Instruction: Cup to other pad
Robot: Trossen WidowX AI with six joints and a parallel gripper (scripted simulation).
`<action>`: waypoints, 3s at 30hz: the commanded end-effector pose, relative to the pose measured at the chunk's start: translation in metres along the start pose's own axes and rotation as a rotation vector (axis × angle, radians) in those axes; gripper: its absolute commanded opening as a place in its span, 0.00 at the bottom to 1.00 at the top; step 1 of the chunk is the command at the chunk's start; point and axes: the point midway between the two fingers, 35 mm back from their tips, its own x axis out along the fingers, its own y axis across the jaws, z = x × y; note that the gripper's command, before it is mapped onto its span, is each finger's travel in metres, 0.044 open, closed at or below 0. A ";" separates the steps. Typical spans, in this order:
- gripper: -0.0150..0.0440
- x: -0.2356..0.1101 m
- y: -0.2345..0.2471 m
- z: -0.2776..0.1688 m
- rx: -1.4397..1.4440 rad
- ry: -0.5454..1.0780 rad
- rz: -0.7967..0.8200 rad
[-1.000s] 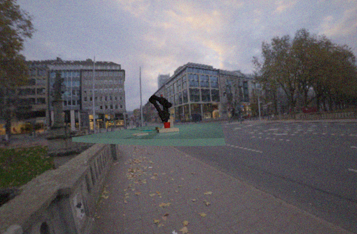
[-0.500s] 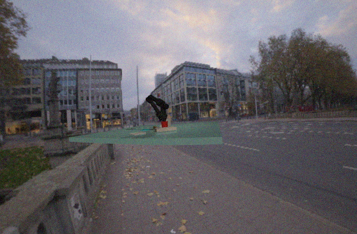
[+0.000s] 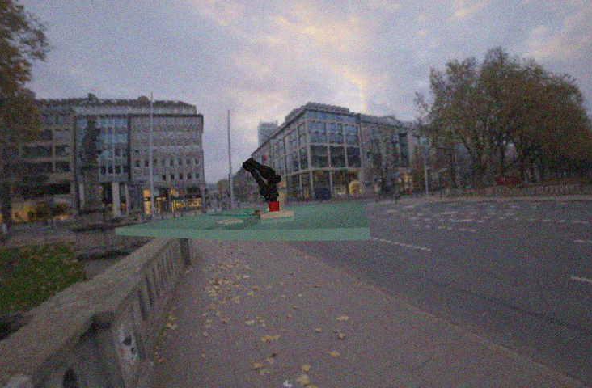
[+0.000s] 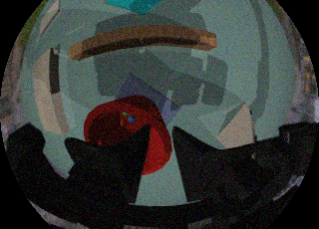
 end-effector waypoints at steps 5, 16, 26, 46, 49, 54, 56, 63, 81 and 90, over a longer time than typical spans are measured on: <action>0.31 0.000 0.000 0.000 0.001 0.000 0.001; 0.25 -0.003 0.001 0.000 0.000 0.000 0.001; 0.25 -0.035 0.000 0.000 -0.004 -0.003 0.000; 0.25 -0.049 -0.004 0.000 -0.013 -0.013 -0.006; 0.25 -0.049 -0.004 0.000 -0.013 -0.013 -0.006; 0.25 -0.049 -0.004 0.000 -0.013 -0.013 -0.006; 0.25 -0.049 -0.004 0.000 -0.013 -0.013 -0.006; 0.25 -0.049 -0.004 0.002 -0.012 -0.012 -0.005; 0.25 -0.048 0.001 0.041 -0.007 -0.008 -0.002; 0.25 -0.047 0.003 0.062 -0.006 -0.008 -0.002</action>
